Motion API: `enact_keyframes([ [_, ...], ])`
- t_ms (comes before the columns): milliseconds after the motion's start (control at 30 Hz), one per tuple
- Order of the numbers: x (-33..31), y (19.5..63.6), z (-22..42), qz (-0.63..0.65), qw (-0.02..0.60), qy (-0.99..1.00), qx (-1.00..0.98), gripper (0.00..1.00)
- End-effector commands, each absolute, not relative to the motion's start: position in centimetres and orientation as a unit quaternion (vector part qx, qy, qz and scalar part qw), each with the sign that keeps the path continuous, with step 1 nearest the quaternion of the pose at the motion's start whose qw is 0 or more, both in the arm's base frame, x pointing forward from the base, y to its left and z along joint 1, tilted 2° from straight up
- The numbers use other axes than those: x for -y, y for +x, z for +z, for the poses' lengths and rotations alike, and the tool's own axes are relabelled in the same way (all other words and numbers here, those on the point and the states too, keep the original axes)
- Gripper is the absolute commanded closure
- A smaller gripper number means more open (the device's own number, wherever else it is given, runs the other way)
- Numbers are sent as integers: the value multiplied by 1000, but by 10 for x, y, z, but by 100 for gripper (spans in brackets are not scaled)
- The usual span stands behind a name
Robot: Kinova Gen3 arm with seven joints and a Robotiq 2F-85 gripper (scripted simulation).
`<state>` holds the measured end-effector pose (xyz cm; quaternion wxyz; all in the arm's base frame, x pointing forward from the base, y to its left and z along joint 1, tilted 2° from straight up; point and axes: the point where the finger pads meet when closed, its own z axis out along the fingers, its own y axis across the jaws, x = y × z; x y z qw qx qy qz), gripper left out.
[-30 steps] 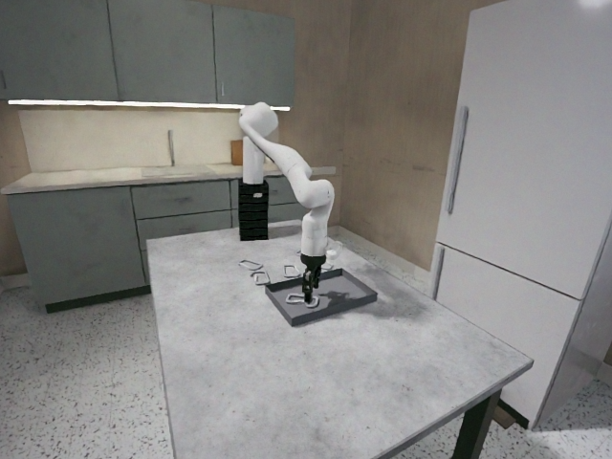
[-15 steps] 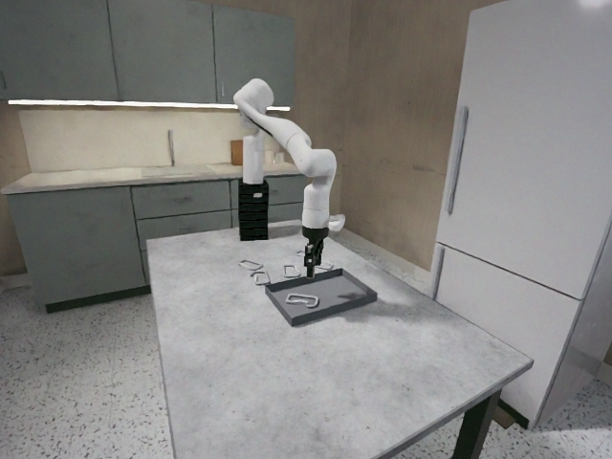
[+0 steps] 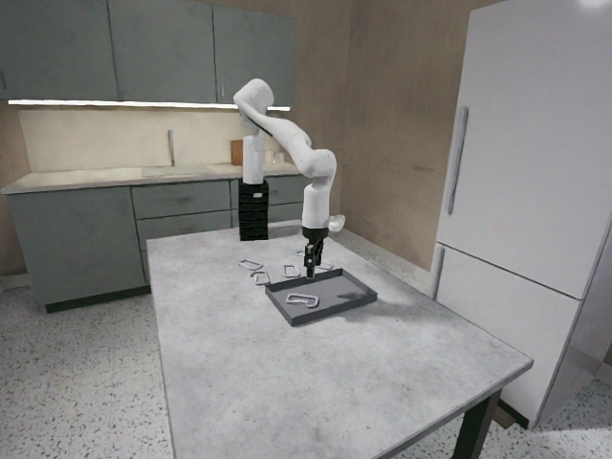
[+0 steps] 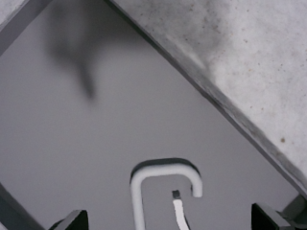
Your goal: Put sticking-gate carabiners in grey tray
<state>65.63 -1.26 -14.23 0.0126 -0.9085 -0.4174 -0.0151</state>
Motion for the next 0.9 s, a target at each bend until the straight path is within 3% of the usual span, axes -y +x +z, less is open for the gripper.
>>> enact_keyframes([
  [0, 12, 657, -142, -16, 12, -908, 417, 0],
  [33, 9, 619, -109, -16, 12, -909, 417, 0],
  [567, 9, 619, -109, -16, 12, -909, 417, 0],
  [600, 1, 580, -78, -13, 16, -906, 422, 0],
  [867, 1, 580, -78, -13, 16, -906, 422, 0],
])
